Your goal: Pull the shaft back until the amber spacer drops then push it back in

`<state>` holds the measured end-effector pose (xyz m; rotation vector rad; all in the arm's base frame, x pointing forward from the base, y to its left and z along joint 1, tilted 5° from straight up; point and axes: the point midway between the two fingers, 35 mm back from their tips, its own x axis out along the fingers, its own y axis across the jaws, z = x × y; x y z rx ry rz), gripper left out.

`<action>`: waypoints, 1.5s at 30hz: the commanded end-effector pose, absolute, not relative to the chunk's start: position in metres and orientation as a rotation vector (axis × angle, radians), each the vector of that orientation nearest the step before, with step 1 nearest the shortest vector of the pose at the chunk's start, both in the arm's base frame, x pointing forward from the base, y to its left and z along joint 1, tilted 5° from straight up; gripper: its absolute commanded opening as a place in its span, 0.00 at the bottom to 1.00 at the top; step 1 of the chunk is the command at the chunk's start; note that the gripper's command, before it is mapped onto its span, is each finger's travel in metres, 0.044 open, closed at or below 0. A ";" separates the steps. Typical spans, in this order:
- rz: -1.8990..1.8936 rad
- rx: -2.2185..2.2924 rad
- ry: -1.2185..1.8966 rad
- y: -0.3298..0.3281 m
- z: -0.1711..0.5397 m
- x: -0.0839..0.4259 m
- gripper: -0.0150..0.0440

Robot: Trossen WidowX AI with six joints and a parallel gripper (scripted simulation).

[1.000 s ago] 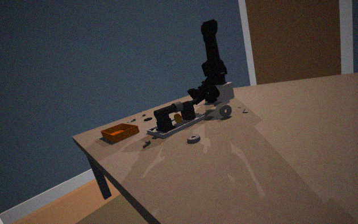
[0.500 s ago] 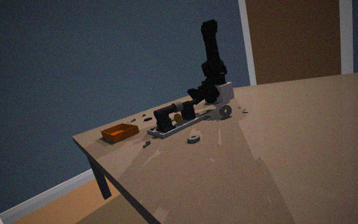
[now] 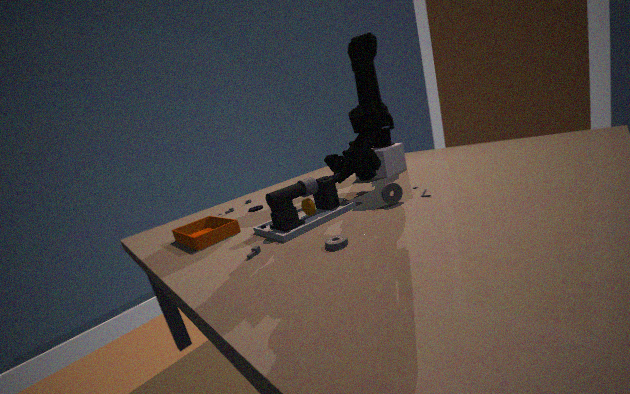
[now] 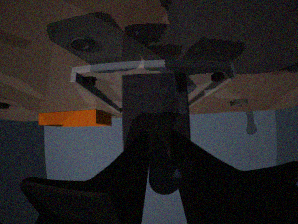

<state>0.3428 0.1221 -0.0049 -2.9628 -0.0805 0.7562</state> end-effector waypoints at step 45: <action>0.752 -2.966 -0.079 0.122 -0.004 0.353 0.25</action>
